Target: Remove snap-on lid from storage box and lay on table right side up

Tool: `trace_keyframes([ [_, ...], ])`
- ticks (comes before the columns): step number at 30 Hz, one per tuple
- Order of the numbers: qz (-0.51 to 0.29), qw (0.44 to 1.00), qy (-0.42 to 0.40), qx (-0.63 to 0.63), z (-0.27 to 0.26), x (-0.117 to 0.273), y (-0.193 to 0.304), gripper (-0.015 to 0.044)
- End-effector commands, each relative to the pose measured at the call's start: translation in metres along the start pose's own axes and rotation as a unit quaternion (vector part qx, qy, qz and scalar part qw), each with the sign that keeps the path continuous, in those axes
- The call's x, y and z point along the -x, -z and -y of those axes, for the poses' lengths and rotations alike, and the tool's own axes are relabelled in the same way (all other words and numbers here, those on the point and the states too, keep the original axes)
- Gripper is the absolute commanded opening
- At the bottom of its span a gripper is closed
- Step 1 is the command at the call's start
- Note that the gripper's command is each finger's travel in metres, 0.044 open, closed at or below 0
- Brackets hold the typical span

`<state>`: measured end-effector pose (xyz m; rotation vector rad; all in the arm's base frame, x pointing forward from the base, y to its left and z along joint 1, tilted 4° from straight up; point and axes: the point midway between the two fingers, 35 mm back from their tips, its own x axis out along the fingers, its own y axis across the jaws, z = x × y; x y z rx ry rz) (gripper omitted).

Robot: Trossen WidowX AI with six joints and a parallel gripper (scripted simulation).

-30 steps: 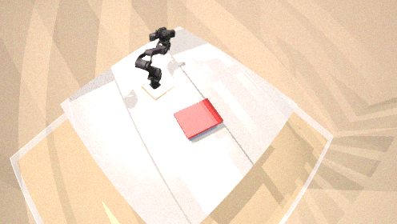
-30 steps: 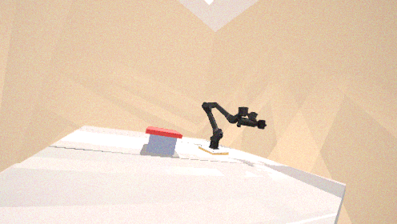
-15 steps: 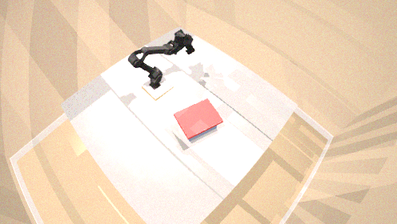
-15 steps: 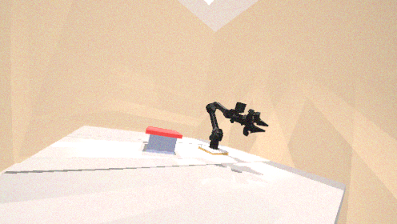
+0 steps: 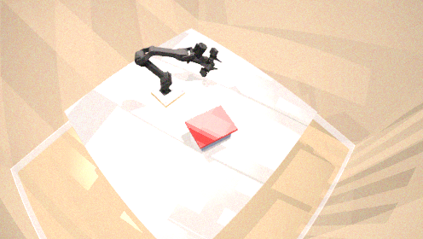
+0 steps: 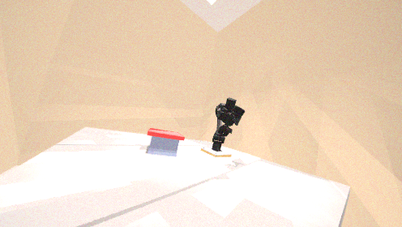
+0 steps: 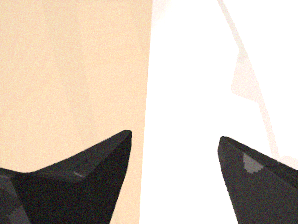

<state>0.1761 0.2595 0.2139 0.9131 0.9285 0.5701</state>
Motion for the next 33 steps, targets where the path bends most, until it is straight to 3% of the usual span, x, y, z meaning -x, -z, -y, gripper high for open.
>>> trace_keyframes([
  [1,0.084,0.991,0.047,-0.096,0.019,0.01,-0.043,0.0235],
  [7,0.272,0.91,0.119,-0.288,0.071,0.053,-0.122,0.0235],
  [10,0.315,0.882,0.128,-0.326,0.083,0.067,-0.136,0.0235],
  [16,0.469,0.747,0.143,-0.448,0.124,0.129,-0.174,0.0235],
  [27,0.474,0.742,0.143,-0.451,0.126,0.13,-0.175,0.0235],
  [33,0.474,0.742,0.143,-0.452,0.168,0.106,-0.162,0.0235],
])
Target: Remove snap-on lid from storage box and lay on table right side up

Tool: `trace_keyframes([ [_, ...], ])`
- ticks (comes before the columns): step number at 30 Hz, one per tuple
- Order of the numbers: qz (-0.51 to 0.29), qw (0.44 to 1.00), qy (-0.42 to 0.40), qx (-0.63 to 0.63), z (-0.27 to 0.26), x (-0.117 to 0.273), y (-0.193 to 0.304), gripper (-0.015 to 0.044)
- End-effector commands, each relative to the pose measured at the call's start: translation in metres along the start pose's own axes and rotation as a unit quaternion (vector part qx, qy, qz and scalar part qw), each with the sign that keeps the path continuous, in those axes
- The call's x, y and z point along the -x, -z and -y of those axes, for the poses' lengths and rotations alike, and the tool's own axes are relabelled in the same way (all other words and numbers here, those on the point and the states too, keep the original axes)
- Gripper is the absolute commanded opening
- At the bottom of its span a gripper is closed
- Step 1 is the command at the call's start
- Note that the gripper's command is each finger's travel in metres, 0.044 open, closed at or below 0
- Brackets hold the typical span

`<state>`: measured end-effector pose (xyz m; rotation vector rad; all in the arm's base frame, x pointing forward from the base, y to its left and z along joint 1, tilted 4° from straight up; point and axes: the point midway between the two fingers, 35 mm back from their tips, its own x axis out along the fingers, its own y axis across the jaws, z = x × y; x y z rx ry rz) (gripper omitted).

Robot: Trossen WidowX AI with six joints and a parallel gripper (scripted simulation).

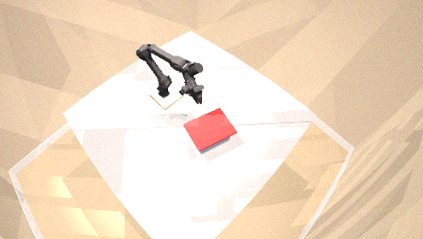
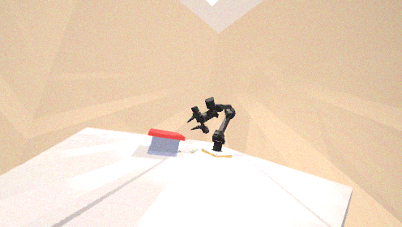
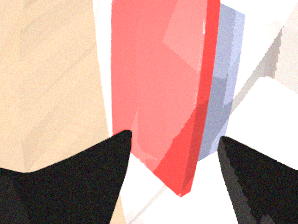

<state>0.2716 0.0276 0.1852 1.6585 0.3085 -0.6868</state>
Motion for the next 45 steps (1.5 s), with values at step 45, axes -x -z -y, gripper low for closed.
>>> trace_keyframes([
  [45,0.005,1.0,0.004,0.001,0.021,-0.079,-0.003,0.0235],
])
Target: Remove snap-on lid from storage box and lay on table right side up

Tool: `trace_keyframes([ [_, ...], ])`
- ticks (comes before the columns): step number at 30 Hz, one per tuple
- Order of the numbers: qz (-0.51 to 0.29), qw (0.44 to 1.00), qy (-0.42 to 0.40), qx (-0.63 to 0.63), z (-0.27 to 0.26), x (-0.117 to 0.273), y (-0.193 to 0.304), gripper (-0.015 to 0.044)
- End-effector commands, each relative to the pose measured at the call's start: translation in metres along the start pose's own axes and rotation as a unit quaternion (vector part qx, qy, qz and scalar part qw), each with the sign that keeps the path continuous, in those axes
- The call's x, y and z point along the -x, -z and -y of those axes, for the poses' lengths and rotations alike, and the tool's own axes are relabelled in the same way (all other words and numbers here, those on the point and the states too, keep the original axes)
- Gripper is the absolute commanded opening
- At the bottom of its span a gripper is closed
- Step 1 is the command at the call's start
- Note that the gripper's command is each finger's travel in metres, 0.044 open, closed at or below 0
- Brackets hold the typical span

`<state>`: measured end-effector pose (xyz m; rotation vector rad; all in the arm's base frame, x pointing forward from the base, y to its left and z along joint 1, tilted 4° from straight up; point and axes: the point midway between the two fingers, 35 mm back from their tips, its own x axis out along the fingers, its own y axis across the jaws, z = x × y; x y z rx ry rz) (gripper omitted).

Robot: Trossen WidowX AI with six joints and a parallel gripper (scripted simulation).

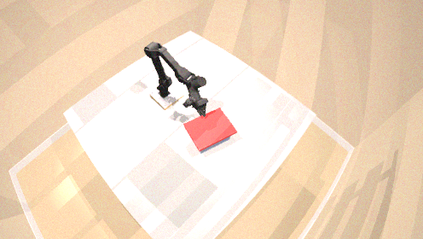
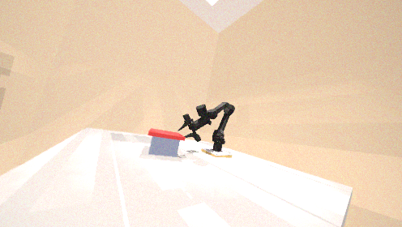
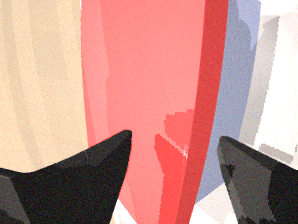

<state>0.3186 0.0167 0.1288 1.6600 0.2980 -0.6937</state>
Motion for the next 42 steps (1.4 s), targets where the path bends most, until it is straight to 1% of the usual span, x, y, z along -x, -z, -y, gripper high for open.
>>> trace_keyframes([
  [1,0.0,1.0,0.005,0.004,0.0042,-0.0079,-0.0008,0.0235],
  [5,0.0,1.0,0.005,0.004,0.0046,-0.0119,-0.0015,0.0235],
  [24,0.0,1.0,0.005,0.004,0.0046,-0.0119,-0.0015,0.0108],
  [28,0.0,1.0,0.005,0.004,0.0046,-0.0119,-0.0015,0.0003],
  [42,0.001,1.0,0.005,0.002,0.0029,-0.0099,-0.0018,0.0],
])
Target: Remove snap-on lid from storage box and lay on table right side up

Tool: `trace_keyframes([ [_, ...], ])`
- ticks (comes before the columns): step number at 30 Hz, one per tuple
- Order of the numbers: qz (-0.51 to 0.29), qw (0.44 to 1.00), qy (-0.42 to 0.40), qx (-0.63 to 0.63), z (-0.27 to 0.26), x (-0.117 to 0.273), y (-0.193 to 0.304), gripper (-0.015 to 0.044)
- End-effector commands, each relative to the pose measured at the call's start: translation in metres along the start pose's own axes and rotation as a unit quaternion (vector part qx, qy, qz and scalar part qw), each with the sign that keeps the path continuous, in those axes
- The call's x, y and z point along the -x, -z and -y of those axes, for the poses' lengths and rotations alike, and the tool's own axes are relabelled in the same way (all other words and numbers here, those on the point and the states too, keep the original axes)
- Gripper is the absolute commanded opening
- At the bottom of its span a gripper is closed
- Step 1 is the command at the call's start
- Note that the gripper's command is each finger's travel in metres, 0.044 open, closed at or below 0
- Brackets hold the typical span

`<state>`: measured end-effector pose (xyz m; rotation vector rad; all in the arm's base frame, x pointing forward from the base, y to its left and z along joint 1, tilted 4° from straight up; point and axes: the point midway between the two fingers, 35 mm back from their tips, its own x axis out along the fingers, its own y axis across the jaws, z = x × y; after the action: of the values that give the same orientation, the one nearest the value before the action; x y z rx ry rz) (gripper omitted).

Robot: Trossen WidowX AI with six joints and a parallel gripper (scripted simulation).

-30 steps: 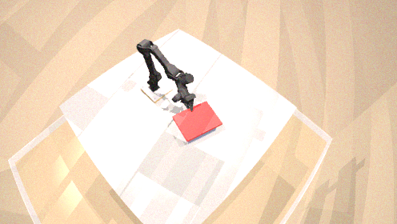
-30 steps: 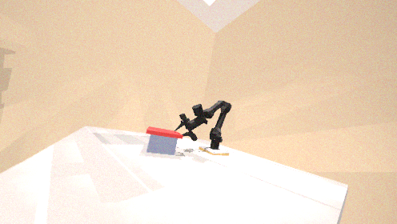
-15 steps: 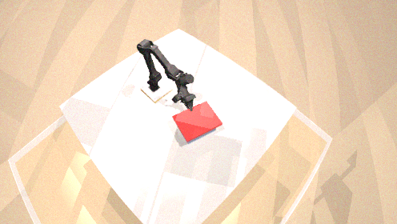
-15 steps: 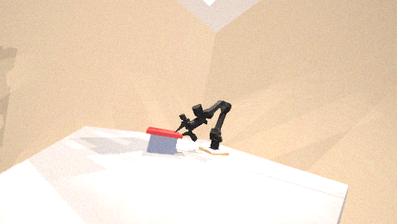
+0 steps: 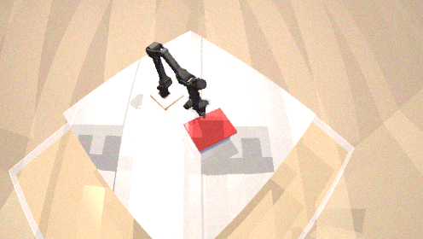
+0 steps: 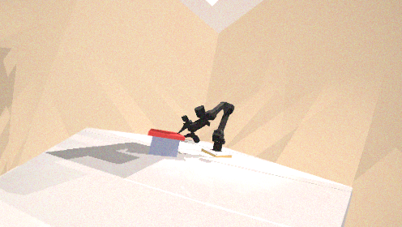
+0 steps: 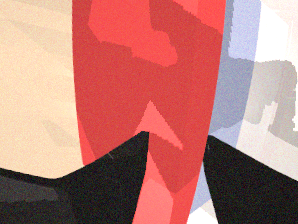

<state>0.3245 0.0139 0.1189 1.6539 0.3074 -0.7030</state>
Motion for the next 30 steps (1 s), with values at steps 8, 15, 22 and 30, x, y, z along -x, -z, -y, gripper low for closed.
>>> trace_keyframes([
  [8,0.0,1.0,-0.001,0.0,-0.0024,0.0022,-0.0001,0.0],
  [15,0.0,1.0,-0.001,0.0,-0.0034,0.0031,-0.0001,0.0],
  [22,0.0,1.0,-0.001,0.0,-0.0045,0.0041,-0.0002,0.0],
  [30,0.0,1.0,-0.001,0.0,-0.0053,0.0056,-0.0003,0.0],
])
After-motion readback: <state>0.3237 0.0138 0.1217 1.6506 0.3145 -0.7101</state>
